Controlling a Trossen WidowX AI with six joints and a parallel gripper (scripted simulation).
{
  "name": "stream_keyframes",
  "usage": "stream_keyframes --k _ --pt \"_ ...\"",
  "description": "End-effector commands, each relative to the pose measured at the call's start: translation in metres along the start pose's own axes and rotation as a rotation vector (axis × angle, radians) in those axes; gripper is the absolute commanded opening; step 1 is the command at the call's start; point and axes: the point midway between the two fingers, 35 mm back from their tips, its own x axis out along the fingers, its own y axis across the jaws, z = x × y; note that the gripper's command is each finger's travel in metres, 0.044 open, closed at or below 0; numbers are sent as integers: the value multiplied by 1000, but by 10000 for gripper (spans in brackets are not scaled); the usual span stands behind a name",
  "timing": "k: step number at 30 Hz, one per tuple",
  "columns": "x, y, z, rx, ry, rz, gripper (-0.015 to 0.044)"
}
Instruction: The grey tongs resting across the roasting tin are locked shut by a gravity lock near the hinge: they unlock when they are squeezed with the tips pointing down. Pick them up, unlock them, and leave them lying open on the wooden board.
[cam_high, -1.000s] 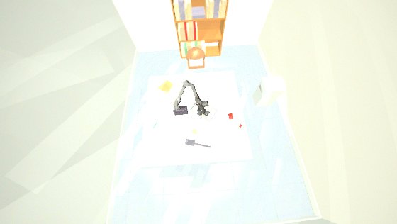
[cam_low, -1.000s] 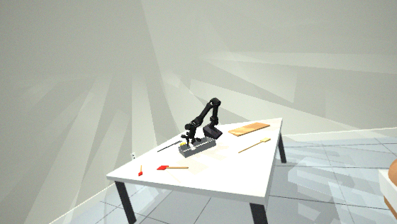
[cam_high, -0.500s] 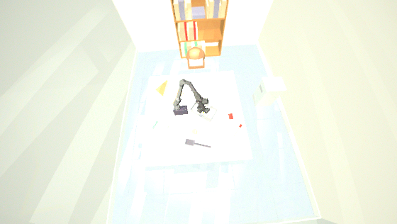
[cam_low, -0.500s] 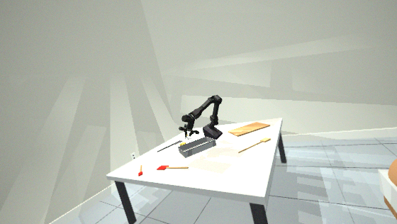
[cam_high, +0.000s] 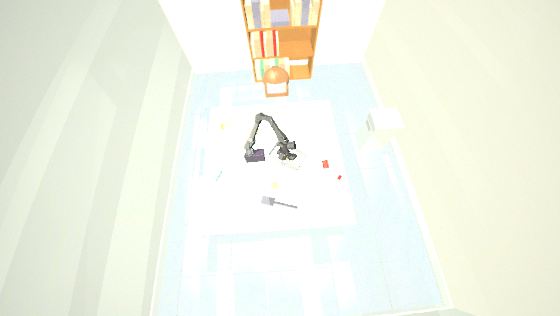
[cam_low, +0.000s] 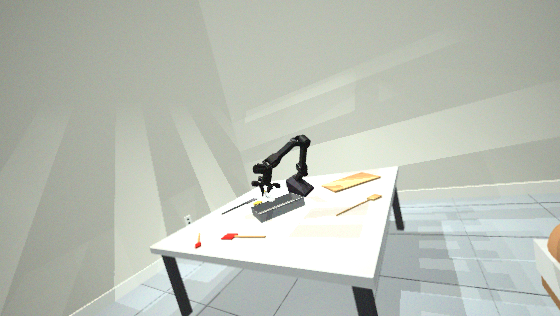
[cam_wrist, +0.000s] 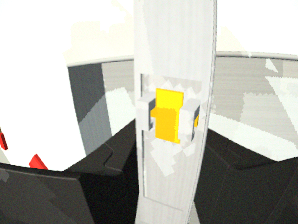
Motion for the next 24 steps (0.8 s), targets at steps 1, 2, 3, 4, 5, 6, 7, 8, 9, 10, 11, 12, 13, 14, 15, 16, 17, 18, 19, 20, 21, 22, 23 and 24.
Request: stream_keyframes --k 1,2,3,4,5,6,7,8,9,10,11,12,13,14,15,16,17,18,19,20,21,22,23,24 --pt "-2 4 -1 -37 8 -46 -150" --pt "-2 3 -1 -45 8 -62 -150" --pt "-2 3 -1 -54 9 -78 -150" --pt "-1 3 0 -62 9 -93 -150" --pt "-1 2 0 -70 11 -109 -150" --pt "-1 2 0 -78 13 -124 -150" --pt "-1 2 0 -86 15 -140 -150" --pt "-1 1 1 -94 17 -155 -150" --pt "-2 1 1 -102 20 -170 -150" --pt "-2 1 1 -110 23 -185 -150" --pt "-2 0 1 -118 26 -200 -150" --pt "-2 0 1 -125 30 -215 -150" --pt "-2 0 1 -133 34 -230 -150" --pt "-3 -1 1 -140 39 -245 -150" --pt "-3 -1 1 -147 44 -259 -150" --pt "-3 -1 1 -154 49 -274 -150" --pt "-4 -1 1 -161 54 -288 -150" --pt "-4 -2 1 -168 60 -302 -150" --pt "-5 -2 1 -175 66 -316 -150" --pt "-5 -2 1 -181 73 -330 -150" --pt "-6 -3 1 -188 80 -344 -150" --pt "-6 -3 1 -194 87 -357 -150" --pt "-7 -3 1 -199 93 -368 -150" --pt "-7 -3 1 -202 96 -375 -150"
